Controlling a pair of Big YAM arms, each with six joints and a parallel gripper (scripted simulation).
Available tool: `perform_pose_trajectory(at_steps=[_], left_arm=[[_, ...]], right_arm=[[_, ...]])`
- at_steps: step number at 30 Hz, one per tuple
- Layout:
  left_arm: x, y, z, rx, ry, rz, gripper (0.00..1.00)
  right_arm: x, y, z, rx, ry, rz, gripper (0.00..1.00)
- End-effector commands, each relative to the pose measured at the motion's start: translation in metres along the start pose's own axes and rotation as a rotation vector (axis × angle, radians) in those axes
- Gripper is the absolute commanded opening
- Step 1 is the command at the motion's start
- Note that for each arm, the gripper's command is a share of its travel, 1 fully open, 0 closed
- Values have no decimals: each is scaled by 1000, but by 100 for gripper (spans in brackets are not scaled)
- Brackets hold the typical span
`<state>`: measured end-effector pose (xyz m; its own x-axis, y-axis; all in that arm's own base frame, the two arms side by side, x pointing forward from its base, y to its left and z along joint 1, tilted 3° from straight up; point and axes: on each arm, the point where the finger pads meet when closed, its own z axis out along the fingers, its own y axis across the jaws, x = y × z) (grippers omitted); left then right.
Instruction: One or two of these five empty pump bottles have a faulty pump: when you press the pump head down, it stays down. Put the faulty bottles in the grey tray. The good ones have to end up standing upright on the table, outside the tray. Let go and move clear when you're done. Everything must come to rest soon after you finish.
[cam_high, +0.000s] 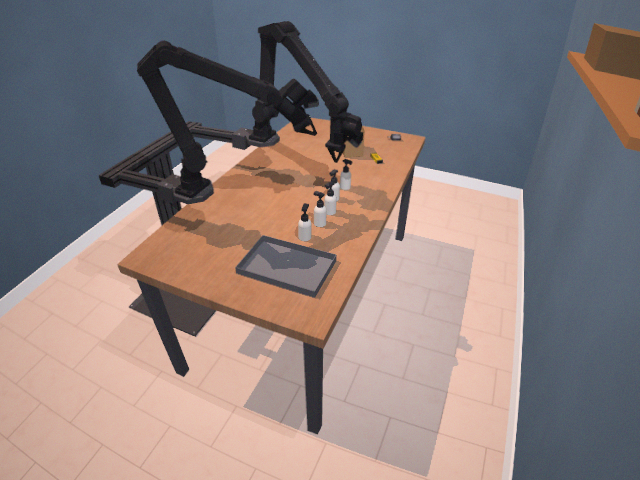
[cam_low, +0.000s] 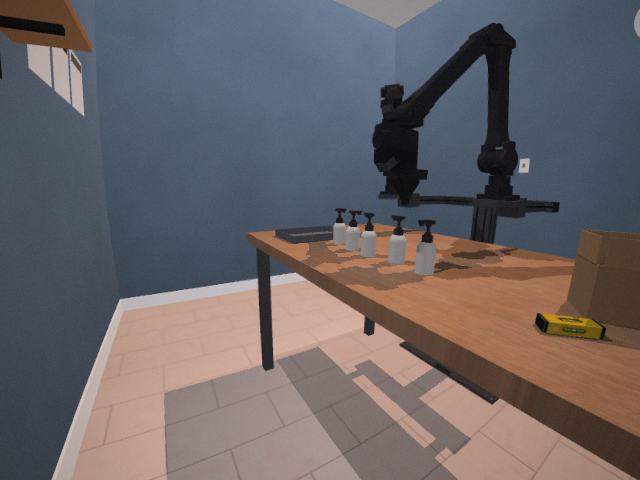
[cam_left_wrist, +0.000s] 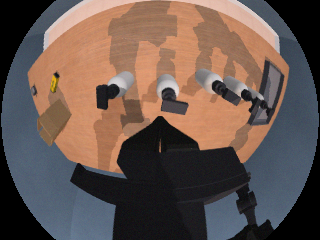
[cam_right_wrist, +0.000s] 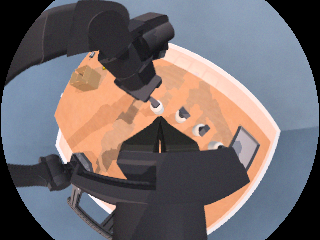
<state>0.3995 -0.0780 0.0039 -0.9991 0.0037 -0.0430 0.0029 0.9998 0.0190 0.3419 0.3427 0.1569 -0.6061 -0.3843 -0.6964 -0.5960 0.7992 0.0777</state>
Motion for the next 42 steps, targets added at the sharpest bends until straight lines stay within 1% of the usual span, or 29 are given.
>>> perform_pose_trajectory(at_steps=[1, 2, 5, 7, 9, 12, 14, 15, 21, 22, 23, 25, 27, 28, 31, 33, 37, 42], left_arm=[[-2, -13, 10, 0, -11, -25, 0], [3, -15, 16, -3, -1, -18, 0], [-3, -21, 15, 0, -13, 7, 0], [-2, -22, 16, 0, -12, 10, 0], [-6, -18, 9, 4, -29, -1, 0], [-6, -18, 9, 4, -27, -1, 0], [-6, -18, 9, 4, -27, -1, 0], [-5, -18, 9, 4, -26, -1, 0], [-6, -18, 9, 4, -26, -1, 0], [-14, -13, 6, 6, -36, -23, 0], [-6, -11, 18, 0, -11, -23, 0], [3, -9, 27, -4, 4, -22, 0], [5, -9, 35, -5, 8, -11, 0], [-3, -13, 34, -1, -8, -7, 0], [-5, -13, 36, 0, -11, -6, 0], [3, -11, 48, -3, 4, -7, 0], [0, -10, 59, -2, -1, -11, 0], [-2, -11, 58, -1, -6, -9, 0]], right_arm=[[-8, 22, -15, -56, -154, -126, 0], [-9, 32, -25, -78, -213, -156, 0], [-9, 53, -50, -126, -350, -223, 0], [-6, 62, -61, -148, -410, -250, 0], [-4, 70, -74, -170, -473, -272, 0], [-2, 77, -85, -189, -523, -285, 0], [-2, 77, -85, -189, -523, -285, 0], [-14, 76, -87, -183, -544, -278, 0], [-10, 77, -87, -190, -532, -263, 0], [-10, 77, -87, -190, -532, -263, 0], [-10, 77, -87, -190, -532, -263, 0], [-10, 77, -87, -190, -532, -263, 0], [-10, 77, -87, -190, -532, -263, 0], [-10, 77, -87, -190, -532, -263, 0], [-10, 77, -87, -190, -532, -263, 0], [-10, 77, -87, -190, -532, -263, 0], [-10, 77, -87, -190, -532, -263, 0], [-10, 77, -87, -190, -532, -263, 0]])
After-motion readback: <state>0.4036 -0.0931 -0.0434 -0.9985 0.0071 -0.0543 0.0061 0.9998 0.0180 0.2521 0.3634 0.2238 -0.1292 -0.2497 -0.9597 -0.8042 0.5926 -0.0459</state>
